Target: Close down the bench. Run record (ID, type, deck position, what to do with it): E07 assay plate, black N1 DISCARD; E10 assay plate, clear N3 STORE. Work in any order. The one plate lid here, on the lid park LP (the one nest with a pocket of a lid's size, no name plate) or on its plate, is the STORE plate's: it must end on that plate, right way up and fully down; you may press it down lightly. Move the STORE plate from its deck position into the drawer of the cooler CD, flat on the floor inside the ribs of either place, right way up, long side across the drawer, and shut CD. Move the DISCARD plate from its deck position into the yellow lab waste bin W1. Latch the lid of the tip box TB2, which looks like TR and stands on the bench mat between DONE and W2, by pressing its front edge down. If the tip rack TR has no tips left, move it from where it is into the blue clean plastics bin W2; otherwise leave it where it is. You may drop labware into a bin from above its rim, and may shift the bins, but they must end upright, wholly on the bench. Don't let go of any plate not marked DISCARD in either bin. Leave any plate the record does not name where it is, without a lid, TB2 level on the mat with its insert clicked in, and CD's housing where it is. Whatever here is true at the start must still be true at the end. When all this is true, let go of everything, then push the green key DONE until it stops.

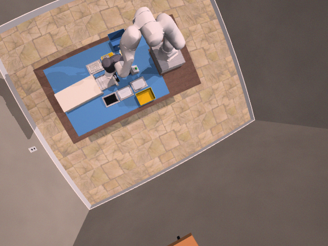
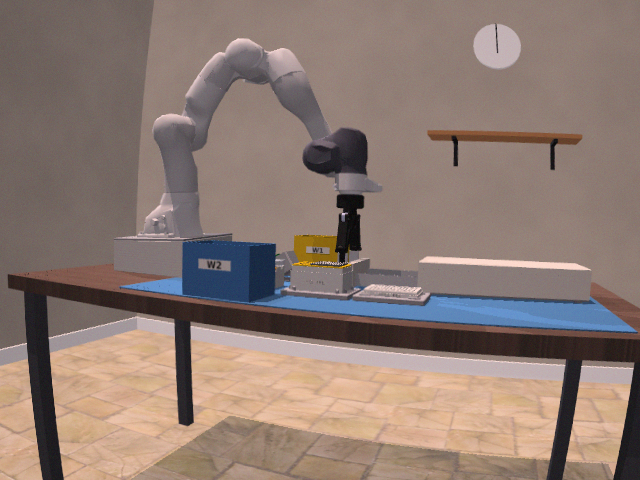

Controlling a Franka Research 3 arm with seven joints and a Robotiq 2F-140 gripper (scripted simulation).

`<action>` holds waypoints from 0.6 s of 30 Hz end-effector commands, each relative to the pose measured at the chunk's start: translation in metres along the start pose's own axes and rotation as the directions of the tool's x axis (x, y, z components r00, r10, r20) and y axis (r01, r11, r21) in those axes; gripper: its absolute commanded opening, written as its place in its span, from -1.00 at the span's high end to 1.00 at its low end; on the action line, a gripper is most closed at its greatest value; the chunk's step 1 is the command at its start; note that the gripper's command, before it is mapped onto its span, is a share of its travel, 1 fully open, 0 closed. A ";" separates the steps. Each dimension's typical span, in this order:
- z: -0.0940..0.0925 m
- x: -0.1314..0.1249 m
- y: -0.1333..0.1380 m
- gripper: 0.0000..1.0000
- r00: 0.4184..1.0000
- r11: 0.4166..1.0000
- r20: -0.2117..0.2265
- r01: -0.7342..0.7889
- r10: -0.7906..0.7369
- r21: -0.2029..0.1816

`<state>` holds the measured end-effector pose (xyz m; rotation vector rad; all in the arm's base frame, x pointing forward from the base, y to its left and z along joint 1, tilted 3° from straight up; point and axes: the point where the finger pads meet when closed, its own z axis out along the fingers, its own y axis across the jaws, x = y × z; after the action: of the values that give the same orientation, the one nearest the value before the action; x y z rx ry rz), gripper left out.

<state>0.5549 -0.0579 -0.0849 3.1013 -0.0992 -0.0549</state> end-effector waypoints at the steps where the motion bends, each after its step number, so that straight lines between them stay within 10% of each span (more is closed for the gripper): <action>1: 0.000 -0.001 0.000 1.00 1.000 1.000 0.002 0.002 -0.002 0.001; 4: 0.000 -0.001 0.000 1.00 1.000 1.000 0.002 0.002 -0.002 0.001; 5: 0.000 -0.001 0.000 -0.73 1.000 1.000 0.002 0.002 -0.002 0.001; 18: 0.000 -0.001 0.000 -0.73 1.000 1.000 0.002 0.002 -0.002 0.001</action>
<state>0.5544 -0.0579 -0.0849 3.1014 -0.0993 -0.0557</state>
